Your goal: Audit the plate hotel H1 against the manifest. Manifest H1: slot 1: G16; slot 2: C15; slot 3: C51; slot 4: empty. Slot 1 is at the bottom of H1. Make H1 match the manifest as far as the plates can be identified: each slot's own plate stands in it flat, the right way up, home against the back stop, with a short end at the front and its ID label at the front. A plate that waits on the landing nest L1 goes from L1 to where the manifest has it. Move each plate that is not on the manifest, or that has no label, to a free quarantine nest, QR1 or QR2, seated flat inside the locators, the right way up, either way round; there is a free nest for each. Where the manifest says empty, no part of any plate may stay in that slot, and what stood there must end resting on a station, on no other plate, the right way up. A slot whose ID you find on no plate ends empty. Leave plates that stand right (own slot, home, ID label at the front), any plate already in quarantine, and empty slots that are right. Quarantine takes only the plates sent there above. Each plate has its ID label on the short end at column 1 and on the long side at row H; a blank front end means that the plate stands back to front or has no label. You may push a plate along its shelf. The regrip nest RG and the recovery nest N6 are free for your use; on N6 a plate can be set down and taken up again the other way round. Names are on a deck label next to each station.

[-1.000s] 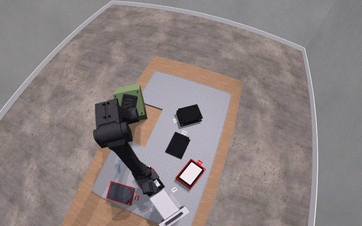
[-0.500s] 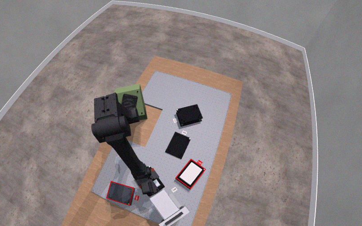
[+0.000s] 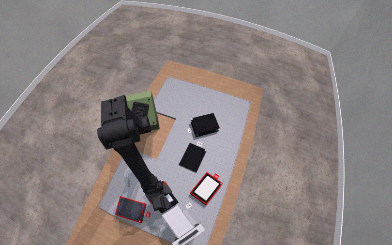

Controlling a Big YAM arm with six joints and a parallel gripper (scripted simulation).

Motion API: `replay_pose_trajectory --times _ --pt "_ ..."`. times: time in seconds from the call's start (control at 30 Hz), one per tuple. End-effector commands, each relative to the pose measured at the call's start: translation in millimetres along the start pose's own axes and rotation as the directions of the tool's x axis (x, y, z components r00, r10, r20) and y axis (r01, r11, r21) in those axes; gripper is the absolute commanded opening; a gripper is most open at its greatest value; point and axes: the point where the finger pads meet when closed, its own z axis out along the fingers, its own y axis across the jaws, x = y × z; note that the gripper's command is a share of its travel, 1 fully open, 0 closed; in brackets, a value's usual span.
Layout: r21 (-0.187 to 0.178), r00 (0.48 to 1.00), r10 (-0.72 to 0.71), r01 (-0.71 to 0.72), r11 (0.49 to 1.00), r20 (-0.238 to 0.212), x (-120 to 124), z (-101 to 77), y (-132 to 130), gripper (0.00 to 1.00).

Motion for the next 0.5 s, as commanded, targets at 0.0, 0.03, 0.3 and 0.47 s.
replay_pose_trajectory --times 0.0,0.03,0.3,0.47 --pt "0.003 1.000 -0.007 0.007 1.000 0.023 -5.8 -13.1 0.5 0.86" --pt "0.003 1.000 -0.007 0.007 1.000 0.023 -5.8 -13.1 0.5 0.86" --pt "0.001 1.000 -0.007 0.007 1.000 0.023 -5.8 -20.0 1.8 0.86" --pt "0.000 1.000 -0.007 0.007 1.000 0.024 -6.0 -25.0 2.5 0.86"
